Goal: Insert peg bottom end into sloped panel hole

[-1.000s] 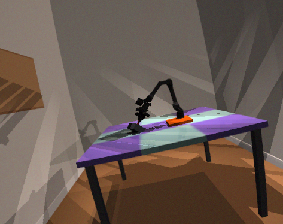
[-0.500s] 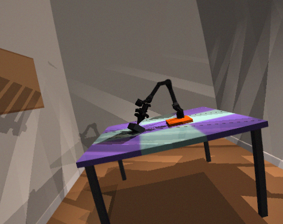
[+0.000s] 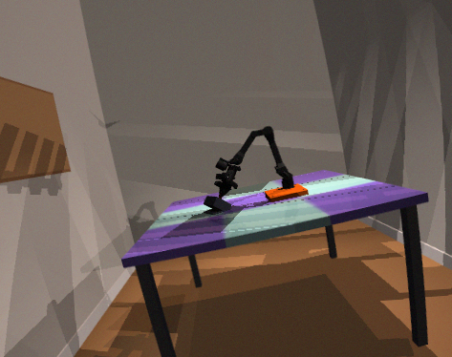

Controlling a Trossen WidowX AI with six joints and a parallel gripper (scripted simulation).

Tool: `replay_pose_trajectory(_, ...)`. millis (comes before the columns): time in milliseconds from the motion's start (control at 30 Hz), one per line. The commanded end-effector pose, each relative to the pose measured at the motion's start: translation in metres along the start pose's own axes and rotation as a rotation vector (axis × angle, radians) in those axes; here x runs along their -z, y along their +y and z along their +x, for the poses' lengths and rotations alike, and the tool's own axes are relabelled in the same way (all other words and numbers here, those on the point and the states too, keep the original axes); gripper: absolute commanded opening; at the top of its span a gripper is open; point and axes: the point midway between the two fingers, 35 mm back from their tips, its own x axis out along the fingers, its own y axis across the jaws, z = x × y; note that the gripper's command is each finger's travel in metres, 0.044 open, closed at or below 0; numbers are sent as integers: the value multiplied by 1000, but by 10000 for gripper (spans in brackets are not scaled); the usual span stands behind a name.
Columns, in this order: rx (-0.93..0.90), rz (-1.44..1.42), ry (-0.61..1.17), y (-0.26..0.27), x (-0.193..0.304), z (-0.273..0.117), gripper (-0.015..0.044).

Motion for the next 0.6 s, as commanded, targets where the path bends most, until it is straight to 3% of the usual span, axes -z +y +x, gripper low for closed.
replay_pose_trajectory(0,0,0,0,0,0,0,0)
replay_pose_trajectory(567,0,0,0,0,0,-4,440)
